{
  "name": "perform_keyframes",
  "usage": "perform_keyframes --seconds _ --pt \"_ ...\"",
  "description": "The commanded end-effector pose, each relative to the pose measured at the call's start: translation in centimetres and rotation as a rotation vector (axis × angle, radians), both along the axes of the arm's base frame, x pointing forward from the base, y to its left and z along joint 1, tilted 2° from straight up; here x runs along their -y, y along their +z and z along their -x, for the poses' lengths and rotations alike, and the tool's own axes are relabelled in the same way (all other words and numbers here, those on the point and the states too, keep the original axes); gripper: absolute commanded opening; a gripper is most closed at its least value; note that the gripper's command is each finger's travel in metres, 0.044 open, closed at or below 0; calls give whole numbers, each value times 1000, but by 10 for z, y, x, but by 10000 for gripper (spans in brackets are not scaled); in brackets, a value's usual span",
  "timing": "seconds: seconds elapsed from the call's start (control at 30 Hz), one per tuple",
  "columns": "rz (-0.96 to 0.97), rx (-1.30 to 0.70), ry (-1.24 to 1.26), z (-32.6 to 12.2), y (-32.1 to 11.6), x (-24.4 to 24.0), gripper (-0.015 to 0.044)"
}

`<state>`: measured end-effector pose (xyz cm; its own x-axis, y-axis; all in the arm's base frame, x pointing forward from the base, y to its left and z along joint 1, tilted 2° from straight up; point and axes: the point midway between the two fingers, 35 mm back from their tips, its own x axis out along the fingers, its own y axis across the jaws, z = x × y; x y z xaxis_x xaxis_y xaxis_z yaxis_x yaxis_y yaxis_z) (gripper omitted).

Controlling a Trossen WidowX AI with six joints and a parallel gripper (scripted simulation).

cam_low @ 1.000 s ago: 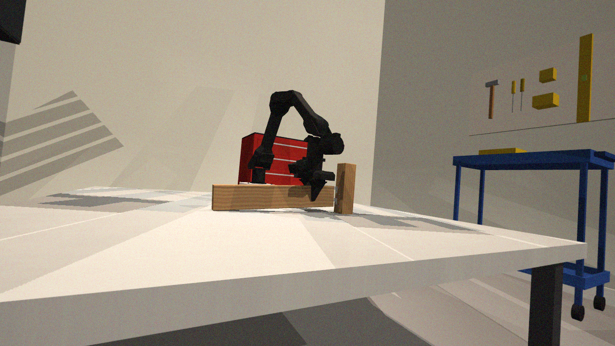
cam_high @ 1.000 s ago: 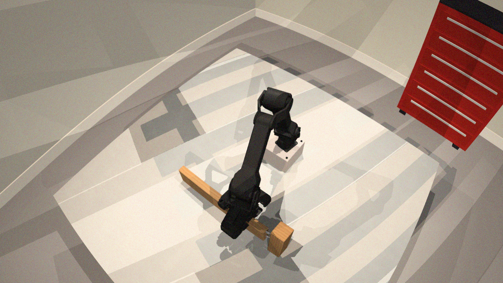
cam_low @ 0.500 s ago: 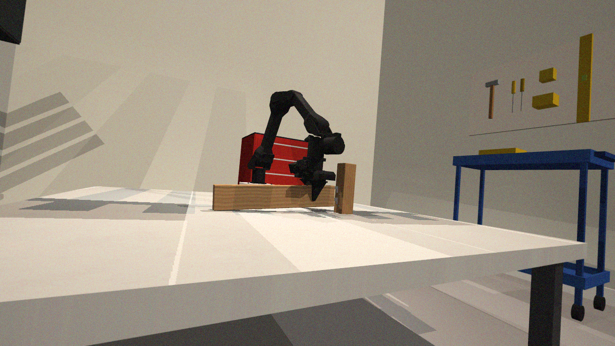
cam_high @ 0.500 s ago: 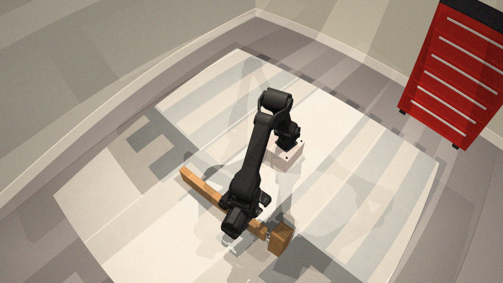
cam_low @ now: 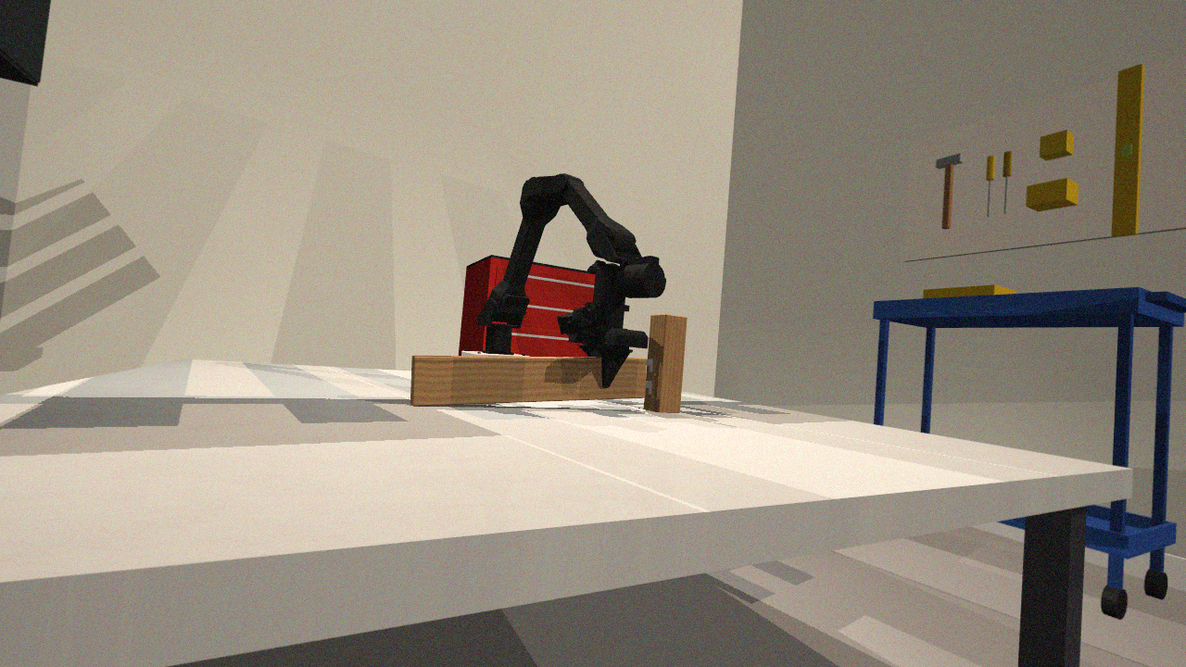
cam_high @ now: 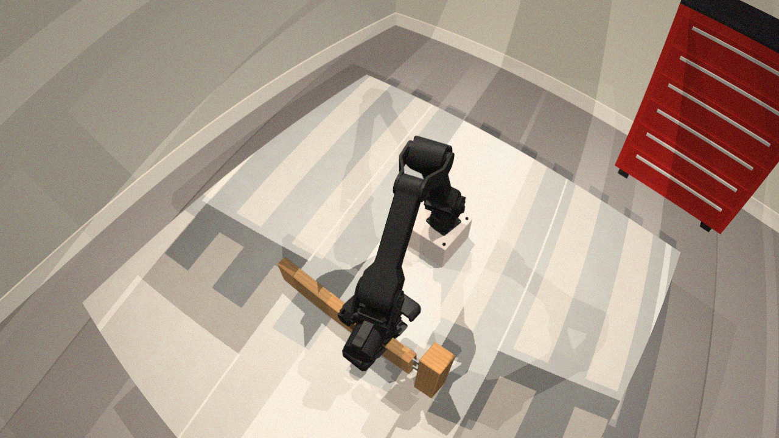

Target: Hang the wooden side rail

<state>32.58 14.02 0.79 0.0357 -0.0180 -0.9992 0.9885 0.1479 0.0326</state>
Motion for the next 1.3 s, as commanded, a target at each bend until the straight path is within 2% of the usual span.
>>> perform_keyframes --seconds 0.0,1.27 --pt "-4 8 -2 -1 1 -2 0" --pt "-5 8 -2 -1 3 -7 0"
